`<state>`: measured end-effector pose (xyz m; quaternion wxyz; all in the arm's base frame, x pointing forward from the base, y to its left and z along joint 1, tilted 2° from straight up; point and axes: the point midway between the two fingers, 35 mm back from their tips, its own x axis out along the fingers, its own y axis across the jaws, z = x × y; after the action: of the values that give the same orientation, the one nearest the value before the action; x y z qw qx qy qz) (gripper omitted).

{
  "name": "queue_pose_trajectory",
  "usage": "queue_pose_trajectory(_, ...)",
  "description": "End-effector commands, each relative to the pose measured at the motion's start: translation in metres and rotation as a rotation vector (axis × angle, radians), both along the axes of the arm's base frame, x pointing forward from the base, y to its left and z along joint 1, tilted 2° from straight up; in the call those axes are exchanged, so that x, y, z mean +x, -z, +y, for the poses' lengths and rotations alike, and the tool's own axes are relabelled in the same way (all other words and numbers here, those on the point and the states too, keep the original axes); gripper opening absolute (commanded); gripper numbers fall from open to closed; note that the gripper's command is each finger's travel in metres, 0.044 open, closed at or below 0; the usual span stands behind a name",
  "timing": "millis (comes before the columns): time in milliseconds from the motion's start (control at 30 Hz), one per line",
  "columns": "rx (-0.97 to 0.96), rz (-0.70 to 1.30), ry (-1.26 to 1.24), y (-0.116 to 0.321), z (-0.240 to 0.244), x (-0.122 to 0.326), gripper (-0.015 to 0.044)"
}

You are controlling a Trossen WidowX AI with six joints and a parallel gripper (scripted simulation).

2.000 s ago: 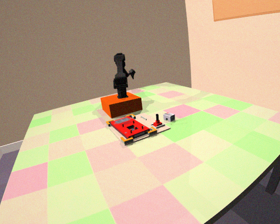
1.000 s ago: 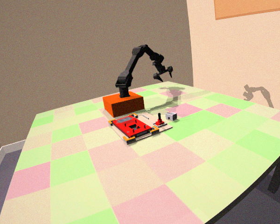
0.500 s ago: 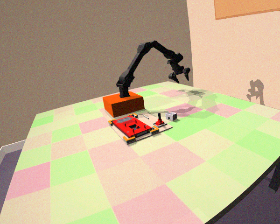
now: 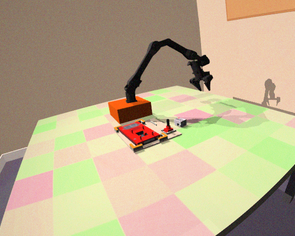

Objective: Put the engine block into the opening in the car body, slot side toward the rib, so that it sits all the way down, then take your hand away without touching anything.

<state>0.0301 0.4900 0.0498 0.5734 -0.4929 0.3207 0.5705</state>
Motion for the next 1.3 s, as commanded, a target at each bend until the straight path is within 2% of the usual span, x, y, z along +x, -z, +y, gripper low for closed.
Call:
queue_pose_trajectory(0,-0.035,0.035,0.143,0.001,-0.022,0.051,0.044)
queue_pose_trajectory(400,-0.059,0.091,0.411,0.001,-0.068,0.128,0.044)
queue_pose_trajectory(833,-0.121,0.204,0.83,-0.004,-0.181,0.233,0.044)
queue_pose_trajectory(1267,-0.151,0.347,1.251,-0.011,-0.307,0.28,0.044)
